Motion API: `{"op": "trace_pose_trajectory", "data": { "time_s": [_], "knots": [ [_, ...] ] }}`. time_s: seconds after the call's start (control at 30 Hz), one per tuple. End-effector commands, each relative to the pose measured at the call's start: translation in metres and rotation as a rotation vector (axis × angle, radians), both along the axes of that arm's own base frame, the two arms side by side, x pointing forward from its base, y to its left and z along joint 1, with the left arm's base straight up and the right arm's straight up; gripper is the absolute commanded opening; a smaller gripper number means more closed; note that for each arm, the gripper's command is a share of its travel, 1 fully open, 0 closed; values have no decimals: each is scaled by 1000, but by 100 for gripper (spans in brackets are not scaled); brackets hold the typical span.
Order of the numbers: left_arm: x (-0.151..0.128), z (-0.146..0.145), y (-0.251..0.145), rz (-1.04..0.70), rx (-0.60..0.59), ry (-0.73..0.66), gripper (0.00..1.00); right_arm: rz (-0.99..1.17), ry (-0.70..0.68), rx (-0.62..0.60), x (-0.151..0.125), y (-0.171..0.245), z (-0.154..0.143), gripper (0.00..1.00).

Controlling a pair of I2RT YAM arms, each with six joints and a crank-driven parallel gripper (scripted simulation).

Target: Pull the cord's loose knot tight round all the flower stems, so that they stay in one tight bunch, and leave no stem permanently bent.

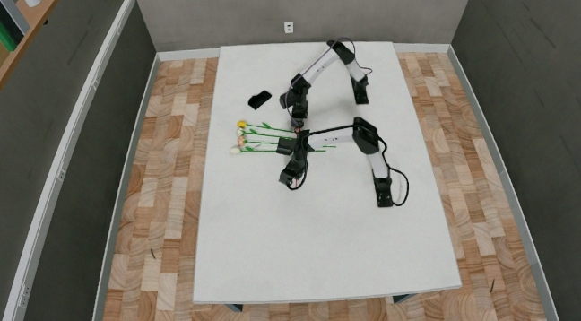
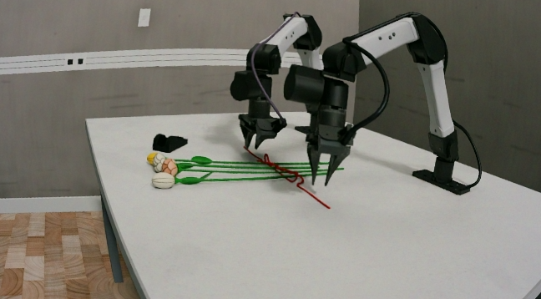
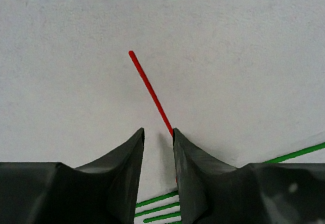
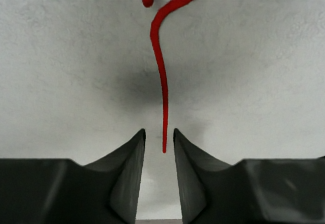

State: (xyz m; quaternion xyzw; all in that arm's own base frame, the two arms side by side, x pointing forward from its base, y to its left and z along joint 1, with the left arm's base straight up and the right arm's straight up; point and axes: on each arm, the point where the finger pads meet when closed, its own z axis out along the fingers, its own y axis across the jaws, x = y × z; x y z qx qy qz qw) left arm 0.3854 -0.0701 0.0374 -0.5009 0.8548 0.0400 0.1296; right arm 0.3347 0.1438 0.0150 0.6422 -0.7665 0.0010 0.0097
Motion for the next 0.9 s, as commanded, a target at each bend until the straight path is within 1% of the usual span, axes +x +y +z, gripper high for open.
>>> {"op": "trace_pose_trajectory", "data": {
  "time_s": [0.0,0.03,0.1,0.17,0.3,0.37,0.4,0.47,0.5,0.6,0.7,0.87],
  "knots": [
    [-3,-6,-13,222,-162,101,27,19,-10,23,7,9,9,27],
    [-2,-8,-12,275,-192,121,27,16,-19,27,9,9,9,27],
    [-2,-8,-12,275,-192,121,27,16,-19,27,9,9,9,27],
    [0,-11,-9,337,-223,142,27,14,-23,23,10,7,10,27],
    [9,-17,-4,397,-252,140,27,14,-30,27,11,8,13,27],
    [9,-20,-1,389,-243,139,27,14,-30,27,11,8,13,27],
    [3,-21,1,388,-230,155,27,14,-30,27,11,8,13,27],
    [5,-24,1,385,-233,147,27,14,-30,27,11,8,13,27],
    [6,-25,-1,381,-234,141,27,17,-9,15,7,5,6,27],
    [5,-33,-1,382,-233,145,27,20,-11,16,9,6,-3,27],
    [3,-35,-1,382,-232,148,27,16,-22,22,11,7,-1,27],
    [2,-45,-2,389,-230,156,27,16,-17,20,12,7,-10,27]
  ]
}}
